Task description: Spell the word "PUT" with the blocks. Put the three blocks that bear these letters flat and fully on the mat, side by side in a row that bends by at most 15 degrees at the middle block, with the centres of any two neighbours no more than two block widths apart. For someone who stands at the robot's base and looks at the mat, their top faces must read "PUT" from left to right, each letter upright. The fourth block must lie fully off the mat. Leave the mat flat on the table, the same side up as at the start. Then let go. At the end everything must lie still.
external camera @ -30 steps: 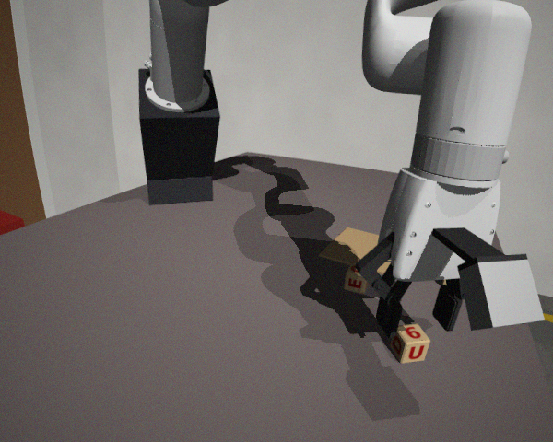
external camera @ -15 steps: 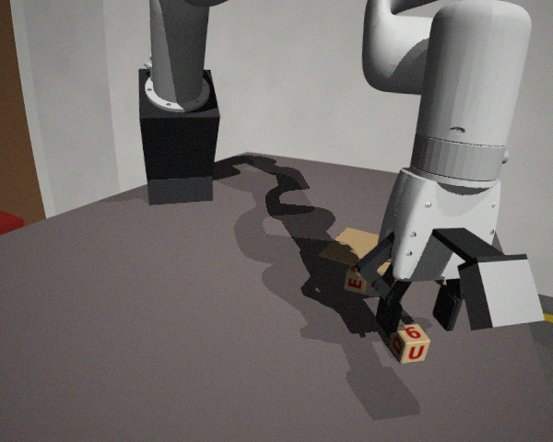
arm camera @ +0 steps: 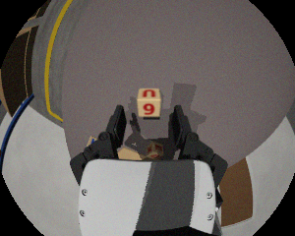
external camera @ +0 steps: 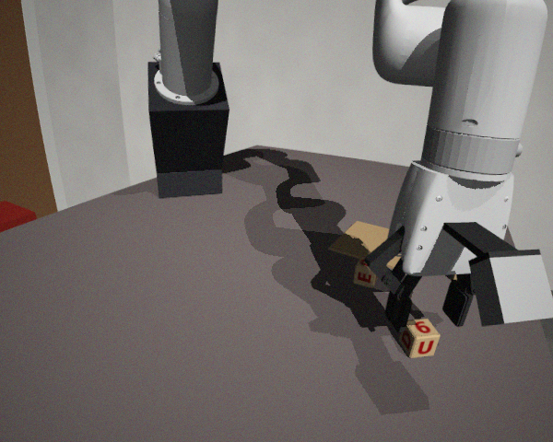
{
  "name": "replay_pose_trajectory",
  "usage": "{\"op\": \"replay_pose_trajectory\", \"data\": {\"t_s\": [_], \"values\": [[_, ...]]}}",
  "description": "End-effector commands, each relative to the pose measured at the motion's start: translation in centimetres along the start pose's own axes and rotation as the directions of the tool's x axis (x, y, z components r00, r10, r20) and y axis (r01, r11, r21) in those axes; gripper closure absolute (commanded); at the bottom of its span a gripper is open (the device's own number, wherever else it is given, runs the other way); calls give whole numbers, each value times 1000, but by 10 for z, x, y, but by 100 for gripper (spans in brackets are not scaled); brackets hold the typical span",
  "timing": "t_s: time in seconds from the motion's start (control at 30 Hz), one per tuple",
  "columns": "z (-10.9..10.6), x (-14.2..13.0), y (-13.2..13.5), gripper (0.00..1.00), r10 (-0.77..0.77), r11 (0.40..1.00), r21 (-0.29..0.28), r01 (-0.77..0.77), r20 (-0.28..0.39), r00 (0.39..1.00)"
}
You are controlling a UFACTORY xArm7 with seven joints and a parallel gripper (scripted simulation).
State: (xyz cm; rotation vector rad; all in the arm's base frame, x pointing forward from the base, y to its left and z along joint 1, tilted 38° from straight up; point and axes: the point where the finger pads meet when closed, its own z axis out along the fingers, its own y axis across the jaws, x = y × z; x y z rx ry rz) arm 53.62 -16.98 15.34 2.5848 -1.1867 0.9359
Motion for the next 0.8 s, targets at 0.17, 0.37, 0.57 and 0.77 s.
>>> {"op": "replay_pose_trajectory", "data": {"t_s": [0.17,0.37,0.57,0.77], "values": [[6,1,-1,31,0,1000,2,0,-2,1000],[18,1,-1,31,0,1000,2,0,-2,1000],[25,1,-1,31,0,1000,2,0,-2,1000],[32,1,-1,31,0,1000,2,0,-2,1000]]}}
